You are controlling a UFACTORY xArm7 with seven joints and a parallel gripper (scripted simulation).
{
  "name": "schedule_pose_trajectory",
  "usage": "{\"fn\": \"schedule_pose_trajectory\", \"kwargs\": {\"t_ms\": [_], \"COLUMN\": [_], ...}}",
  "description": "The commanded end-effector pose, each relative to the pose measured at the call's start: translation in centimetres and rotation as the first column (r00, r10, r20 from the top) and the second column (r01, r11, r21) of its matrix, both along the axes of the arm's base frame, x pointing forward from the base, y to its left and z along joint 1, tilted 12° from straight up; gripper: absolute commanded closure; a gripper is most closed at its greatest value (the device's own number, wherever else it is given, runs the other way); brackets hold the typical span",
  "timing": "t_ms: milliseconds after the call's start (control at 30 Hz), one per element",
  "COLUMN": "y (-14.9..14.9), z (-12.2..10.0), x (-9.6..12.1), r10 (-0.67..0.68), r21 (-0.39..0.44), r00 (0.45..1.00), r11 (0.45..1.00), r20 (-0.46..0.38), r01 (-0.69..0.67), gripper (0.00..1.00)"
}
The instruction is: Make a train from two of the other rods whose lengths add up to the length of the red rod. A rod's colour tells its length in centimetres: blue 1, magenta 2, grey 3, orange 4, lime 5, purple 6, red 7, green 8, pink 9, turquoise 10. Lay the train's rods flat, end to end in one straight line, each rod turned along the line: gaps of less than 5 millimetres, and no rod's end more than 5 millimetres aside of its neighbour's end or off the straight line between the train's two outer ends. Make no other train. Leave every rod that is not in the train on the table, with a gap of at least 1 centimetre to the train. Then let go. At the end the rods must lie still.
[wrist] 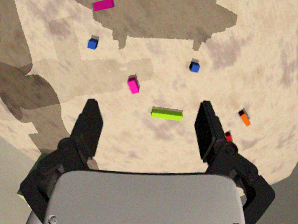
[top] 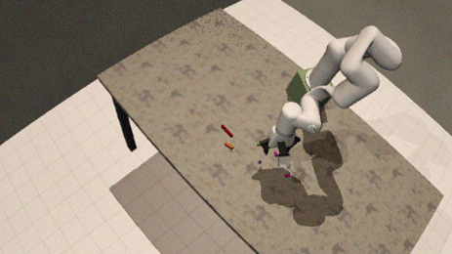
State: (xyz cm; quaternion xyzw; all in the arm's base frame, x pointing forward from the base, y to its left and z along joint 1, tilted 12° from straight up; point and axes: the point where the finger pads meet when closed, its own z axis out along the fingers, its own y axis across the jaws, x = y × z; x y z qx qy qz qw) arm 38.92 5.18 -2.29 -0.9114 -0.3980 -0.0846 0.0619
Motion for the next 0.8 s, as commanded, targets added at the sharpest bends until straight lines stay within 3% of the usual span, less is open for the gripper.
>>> {"fn": "schedule_pose_trajectory", "kwargs": {"t_ms": [0, 367, 433, 467, 767], "y": [-0.8, -2.5, -2.5, -2.9, -4.1], "z": [-0.2, -0.8, -0.8, -0.9, -1.3], "x": [-0.2, -0.8, -0.8, -1.0, -1.5], "r10": [-0.163, -0.479, -0.479, -0.554, -0.743], "r21": [0.007, 0.02, 0.02, 0.019, 0.009], "r00": [0.986, 0.871, 0.871, 0.824, 0.646], "r11": [0.987, 0.875, 0.875, 0.828, 0.655], "r20": [-0.038, -0.105, -0.105, -0.123, -0.174], "r01": [0.163, 0.484, 0.484, 0.56, 0.755], "gripper": [0.0, 0.0, 0.0, 0.0, 0.0]}}
